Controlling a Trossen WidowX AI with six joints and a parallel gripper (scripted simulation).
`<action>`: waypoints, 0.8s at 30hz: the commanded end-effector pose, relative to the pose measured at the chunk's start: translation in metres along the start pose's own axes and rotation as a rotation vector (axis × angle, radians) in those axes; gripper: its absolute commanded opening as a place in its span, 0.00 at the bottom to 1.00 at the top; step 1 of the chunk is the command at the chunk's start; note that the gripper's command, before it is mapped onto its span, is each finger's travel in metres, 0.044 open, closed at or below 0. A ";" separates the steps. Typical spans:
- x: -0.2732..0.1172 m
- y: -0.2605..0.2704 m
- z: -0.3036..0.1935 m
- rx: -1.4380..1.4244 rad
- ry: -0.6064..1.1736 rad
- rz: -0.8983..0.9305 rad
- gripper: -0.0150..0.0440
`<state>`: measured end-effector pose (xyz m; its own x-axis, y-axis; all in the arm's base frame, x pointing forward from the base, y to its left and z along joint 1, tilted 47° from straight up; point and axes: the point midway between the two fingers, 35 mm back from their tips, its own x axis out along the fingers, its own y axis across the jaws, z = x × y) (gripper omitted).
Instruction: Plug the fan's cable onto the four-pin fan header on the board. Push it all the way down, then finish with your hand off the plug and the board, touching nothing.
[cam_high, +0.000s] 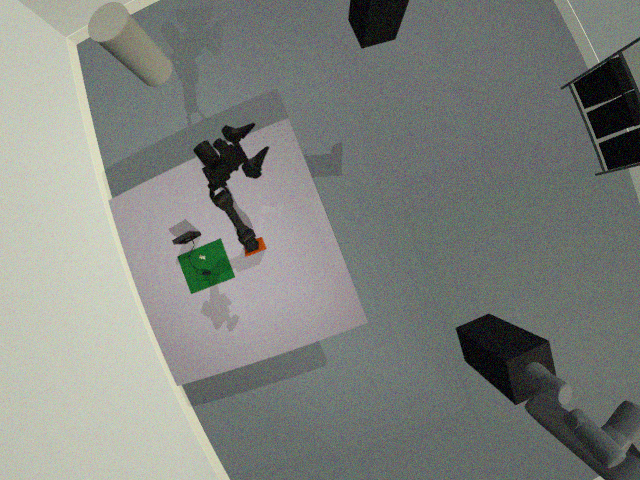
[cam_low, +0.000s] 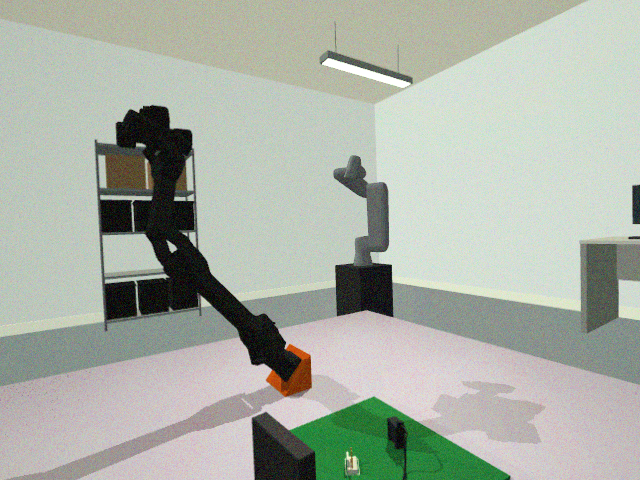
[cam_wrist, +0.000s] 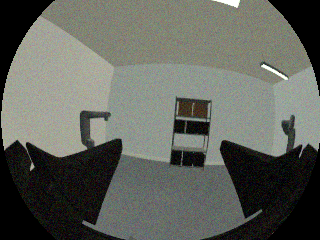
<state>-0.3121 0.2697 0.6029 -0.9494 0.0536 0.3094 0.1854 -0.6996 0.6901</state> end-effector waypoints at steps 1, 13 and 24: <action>-0.023 -0.067 0.028 0.080 -0.115 -0.189 1.00; -0.137 -0.210 0.082 0.279 -0.423 -0.649 1.00; -0.287 -0.305 0.087 0.461 -0.687 -1.086 1.00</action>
<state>-0.1189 0.5158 0.3996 -0.5056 0.8294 -0.2375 -0.3504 0.0542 0.9350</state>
